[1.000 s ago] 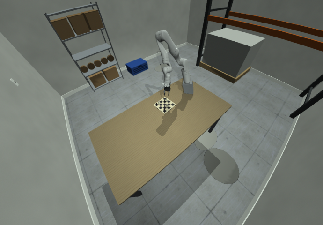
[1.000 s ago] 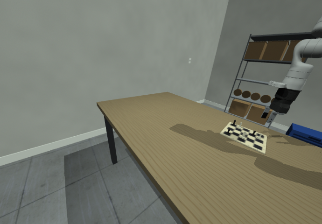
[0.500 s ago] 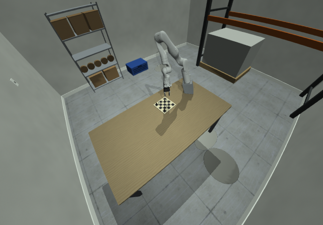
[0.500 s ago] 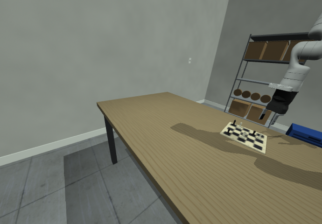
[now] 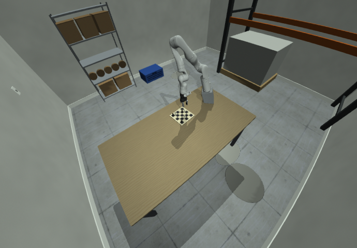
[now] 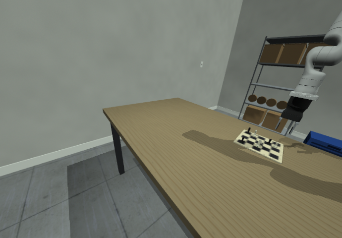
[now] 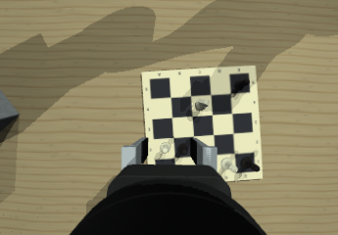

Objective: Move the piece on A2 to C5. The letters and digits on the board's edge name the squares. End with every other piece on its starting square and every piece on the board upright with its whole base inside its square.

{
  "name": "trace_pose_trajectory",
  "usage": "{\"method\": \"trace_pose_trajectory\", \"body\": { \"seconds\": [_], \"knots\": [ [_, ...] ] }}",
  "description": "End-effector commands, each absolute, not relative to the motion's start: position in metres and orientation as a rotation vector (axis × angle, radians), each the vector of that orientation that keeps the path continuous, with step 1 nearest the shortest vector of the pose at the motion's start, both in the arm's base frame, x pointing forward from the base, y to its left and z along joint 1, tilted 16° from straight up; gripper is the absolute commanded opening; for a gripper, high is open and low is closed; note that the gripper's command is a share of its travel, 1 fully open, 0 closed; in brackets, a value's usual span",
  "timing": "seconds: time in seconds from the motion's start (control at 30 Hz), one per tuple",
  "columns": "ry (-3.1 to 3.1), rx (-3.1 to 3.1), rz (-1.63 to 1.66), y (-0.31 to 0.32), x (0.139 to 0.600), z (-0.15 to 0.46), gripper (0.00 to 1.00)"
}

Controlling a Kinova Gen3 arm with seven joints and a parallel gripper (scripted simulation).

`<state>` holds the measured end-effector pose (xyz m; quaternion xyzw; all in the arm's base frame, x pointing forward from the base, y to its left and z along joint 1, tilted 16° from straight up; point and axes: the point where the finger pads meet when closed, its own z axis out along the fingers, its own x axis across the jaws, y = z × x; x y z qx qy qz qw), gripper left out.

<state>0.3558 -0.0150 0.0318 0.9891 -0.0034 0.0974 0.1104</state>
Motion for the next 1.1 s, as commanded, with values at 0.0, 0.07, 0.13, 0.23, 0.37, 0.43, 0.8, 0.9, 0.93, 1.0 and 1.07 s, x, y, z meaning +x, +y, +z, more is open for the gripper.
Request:
{"method": "trace_pose_trajectory", "body": {
  "seconds": [0.0,0.07,0.13,0.23,0.37,0.43,0.8,0.9,0.93,1.0,1.07],
  "knots": [
    [0.145,2.9,0.24,-0.019,0.356,0.03,1.0],
    [0.145,2.9,0.24,-0.019,0.356,0.03,1.0],
    [0.239,2.891,0.229,-0.02,0.356,0.029,1.0],
    [0.375,2.872,0.214,-0.022,0.355,0.027,1.0],
    [0.545,2.839,0.194,-0.024,0.354,0.026,1.0],
    [0.624,2.82,0.184,-0.025,0.354,0.025,1.0],
    [0.933,2.726,0.148,-0.027,0.353,0.022,1.0],
    [1.015,2.695,0.139,-0.029,0.353,0.021,1.0],
    [1.039,2.685,0.136,-0.029,0.353,0.021,1.0],
    [1.086,2.665,0.13,-0.03,0.353,0.021,1.0],
    [1.128,2.647,0.124,-0.031,0.353,0.021,1.0]
  ]
}}
